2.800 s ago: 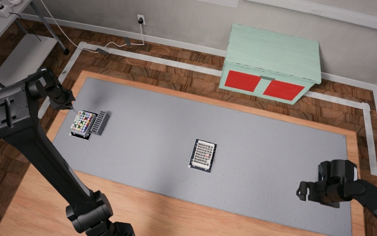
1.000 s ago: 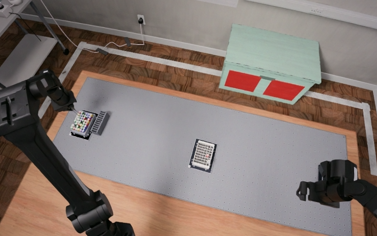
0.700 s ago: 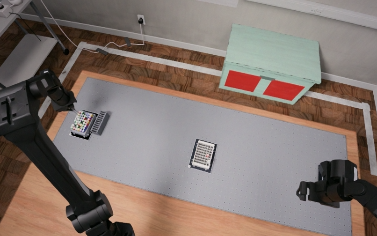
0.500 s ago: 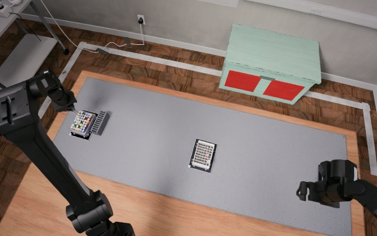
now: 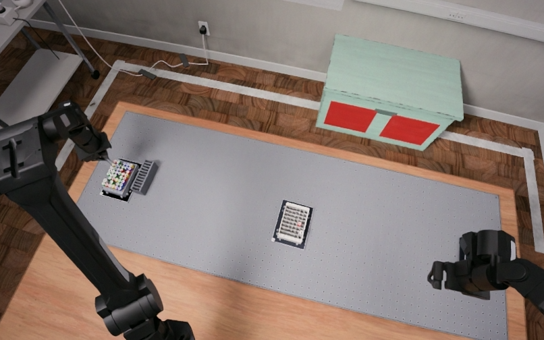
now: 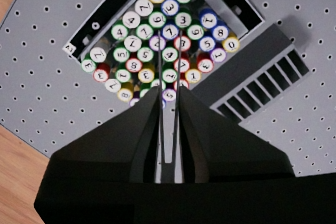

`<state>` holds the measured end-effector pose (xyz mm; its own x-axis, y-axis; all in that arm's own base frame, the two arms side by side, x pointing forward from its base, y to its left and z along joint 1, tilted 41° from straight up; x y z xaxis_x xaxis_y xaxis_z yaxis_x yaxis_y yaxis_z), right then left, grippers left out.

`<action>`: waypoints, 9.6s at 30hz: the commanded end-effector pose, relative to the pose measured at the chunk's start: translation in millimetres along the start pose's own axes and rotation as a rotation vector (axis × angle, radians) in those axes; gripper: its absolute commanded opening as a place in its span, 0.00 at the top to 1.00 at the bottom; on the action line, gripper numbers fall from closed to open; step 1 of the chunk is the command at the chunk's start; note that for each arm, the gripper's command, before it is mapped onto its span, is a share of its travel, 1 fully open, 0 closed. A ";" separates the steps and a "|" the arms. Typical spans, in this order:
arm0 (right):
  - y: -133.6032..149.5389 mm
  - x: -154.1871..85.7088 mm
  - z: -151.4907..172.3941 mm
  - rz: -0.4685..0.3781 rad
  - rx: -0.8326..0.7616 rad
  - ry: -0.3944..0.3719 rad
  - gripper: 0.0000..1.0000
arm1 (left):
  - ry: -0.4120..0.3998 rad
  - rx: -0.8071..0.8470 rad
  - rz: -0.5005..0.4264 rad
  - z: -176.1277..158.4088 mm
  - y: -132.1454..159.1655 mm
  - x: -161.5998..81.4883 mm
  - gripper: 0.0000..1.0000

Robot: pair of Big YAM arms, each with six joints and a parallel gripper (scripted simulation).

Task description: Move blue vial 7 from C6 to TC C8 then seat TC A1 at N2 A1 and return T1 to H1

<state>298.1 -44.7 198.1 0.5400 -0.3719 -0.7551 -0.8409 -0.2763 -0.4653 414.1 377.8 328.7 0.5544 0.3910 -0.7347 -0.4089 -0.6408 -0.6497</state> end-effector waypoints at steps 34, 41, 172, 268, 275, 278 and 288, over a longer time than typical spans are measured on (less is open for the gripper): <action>-9.2 -5.2 -4.3 -0.022 0.014 0.004 0.00 | 0.006 0.002 0.023 -7.2 6.9 28.6 0.89; -9.2 -5.2 -4.3 -0.022 0.014 0.004 0.00 | 0.006 0.001 0.026 -7.1 7.5 28.6 0.89; -9.2 -5.2 -4.3 -0.022 0.014 0.004 0.00 | -0.026 0.001 -0.005 5.8 -11.2 -48.4 0.91; -9.2 -5.2 -4.3 -0.022 0.014 0.004 0.00 | 0.021 0.016 -0.034 -58.4 59.9 -58.9 0.91; -9.2 -5.2 -4.3 -0.022 0.014 0.004 0.00 | 0.020 0.016 -0.028 -65.1 70.2 -56.2 0.91; -9.2 -5.2 -4.3 -0.022 0.014 0.004 0.00 | 0.022 0.016 -0.033 -66.4 70.6 -59.0 0.91; -9.2 -5.2 -4.3 -0.022 0.014 0.004 0.00 | 0.021 0.015 -0.028 -76.3 84.9 -56.8 0.91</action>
<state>298.1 -44.7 198.1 0.5400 -0.3719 -0.7551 -0.8409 -0.2763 -0.4653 399.7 261.6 321.9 0.5552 0.3907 -0.7342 -0.4224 -0.6280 -0.6536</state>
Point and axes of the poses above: on each arm, the point where the finger pads meet when closed, its own x axis out along the fingers, its own z axis across the jaws, y = z × x, the point moved 2 cm from there along -x, back along the fingers, and after that the axes turned 10 degrees about -x, right-handed, at the moved point
